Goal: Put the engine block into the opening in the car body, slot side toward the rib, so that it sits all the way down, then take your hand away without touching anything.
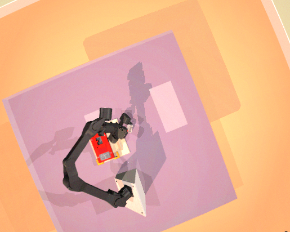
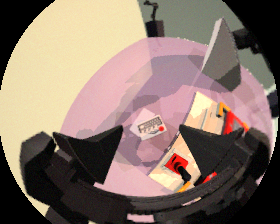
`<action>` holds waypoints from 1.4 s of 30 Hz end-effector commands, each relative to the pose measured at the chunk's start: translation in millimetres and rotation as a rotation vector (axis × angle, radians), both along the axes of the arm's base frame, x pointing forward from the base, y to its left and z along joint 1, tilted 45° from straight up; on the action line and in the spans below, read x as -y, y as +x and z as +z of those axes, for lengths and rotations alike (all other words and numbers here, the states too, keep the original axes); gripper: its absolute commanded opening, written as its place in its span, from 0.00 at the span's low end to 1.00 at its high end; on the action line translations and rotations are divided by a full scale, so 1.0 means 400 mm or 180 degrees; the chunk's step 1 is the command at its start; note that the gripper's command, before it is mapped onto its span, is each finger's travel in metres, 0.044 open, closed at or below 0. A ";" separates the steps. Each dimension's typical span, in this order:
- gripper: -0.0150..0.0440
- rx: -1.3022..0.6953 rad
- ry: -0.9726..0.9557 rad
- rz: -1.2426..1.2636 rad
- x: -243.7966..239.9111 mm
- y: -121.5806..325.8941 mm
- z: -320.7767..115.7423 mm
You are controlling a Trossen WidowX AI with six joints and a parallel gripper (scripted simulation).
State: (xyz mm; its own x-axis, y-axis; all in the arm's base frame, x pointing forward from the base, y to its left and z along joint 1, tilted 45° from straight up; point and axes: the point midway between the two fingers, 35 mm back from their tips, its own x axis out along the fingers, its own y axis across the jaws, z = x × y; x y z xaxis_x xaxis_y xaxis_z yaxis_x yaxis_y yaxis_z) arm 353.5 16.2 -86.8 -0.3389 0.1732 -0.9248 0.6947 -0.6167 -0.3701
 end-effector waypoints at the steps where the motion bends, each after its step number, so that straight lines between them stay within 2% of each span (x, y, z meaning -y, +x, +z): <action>1: 1.00 -0.0082 0.0083 -0.0474 0.010 -0.009 0.001; 33: 1.00 -0.1015 0.0776 -0.3735 0.109 -0.010 0.058; 42: 1.00 -0.1077 0.0815 -0.3872 0.120 -0.012 0.058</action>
State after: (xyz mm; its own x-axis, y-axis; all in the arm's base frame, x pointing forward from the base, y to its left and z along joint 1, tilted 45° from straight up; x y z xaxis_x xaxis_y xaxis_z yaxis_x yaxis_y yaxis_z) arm 351.0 -30.9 -62.1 -0.0508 0.6860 -0.7259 -0.3958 -0.6811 -0.6159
